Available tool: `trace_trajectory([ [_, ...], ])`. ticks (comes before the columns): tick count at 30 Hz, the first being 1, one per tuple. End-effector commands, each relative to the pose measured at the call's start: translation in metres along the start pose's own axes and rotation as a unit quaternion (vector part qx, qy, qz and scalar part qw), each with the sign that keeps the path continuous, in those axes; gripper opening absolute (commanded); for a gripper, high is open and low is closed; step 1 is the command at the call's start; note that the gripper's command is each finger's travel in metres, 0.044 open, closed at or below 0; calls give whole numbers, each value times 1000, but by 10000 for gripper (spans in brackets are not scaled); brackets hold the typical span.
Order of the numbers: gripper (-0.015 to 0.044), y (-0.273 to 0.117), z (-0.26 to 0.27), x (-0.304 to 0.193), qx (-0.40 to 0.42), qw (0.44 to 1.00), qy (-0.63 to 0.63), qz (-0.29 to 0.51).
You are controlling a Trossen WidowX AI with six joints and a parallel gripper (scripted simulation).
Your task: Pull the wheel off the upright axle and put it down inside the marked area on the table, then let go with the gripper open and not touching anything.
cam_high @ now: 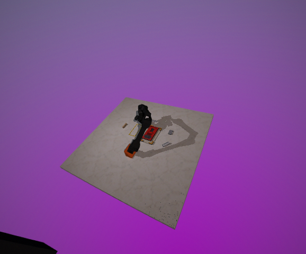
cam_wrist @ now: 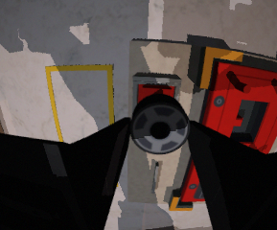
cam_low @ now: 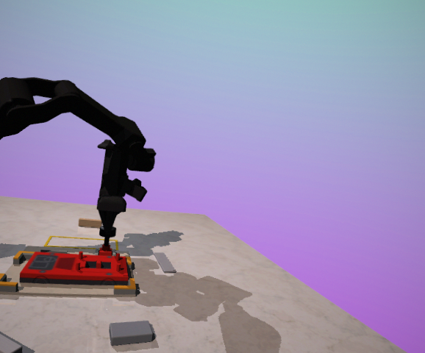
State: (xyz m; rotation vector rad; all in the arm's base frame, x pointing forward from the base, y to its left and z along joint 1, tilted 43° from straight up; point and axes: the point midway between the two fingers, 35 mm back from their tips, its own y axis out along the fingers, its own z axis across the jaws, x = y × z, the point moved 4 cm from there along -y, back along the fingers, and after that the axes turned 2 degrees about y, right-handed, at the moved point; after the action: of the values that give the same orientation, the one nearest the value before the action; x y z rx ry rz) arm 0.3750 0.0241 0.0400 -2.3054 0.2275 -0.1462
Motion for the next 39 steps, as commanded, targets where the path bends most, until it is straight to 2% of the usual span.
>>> trace_trajectory([
  [1, 0, -1, 0, 0, 1, 1000, 1, 1],
  [21, 0, -9, 0, 0, 1, 1000, 1, 1],
  [32, 0, -43, -1, 1, 2, 1000, 1, 1],
  [39, 0, -42, 35, -20, 5, 1000, -1, -1],
])
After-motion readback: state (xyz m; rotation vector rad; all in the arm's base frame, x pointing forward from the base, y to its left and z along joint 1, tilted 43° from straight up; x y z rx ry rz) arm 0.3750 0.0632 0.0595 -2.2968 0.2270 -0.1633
